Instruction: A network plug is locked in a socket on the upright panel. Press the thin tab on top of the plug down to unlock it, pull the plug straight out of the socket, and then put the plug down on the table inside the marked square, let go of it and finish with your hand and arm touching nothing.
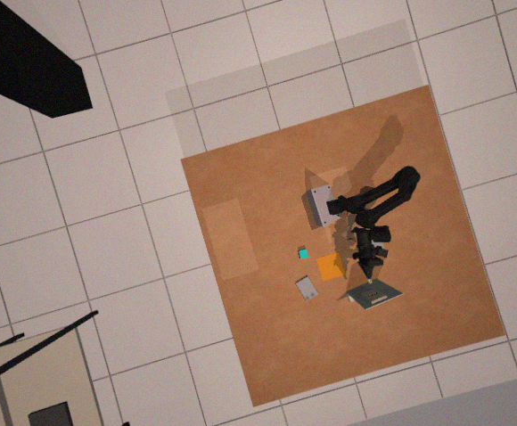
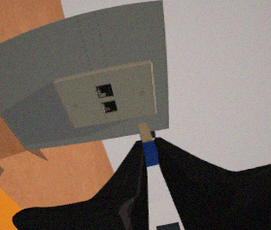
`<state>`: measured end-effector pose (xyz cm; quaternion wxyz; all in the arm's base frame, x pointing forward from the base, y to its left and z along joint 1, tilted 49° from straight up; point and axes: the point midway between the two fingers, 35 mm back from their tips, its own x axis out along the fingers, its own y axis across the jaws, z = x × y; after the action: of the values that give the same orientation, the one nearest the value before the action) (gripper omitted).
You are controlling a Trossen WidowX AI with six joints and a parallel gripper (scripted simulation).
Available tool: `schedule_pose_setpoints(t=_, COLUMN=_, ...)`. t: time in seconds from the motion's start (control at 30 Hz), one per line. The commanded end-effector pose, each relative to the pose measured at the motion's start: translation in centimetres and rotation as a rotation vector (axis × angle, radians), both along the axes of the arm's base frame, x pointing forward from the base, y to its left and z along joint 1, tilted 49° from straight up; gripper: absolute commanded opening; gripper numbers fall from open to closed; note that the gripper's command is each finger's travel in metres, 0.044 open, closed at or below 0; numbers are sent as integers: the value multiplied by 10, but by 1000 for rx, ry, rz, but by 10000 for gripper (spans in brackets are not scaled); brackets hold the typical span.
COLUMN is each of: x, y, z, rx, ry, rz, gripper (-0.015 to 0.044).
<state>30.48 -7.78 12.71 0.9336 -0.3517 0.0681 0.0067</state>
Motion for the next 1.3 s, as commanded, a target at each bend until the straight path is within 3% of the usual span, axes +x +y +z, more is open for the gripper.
schedule_pose_setpoints(t=0.0, x=-2, y=-4, z=9, rx=-11, ry=-12, rz=5, gripper=0)
schedule_pose_setpoints(t=0.37, x=-8, y=-12, z=16, rx=-15, ry=0, rz=9, gripper=0)
schedule_pose_setpoints(t=1.27, x=3, y=-17, z=-78, rx=-32, ry=441, rz=253, gripper=0)
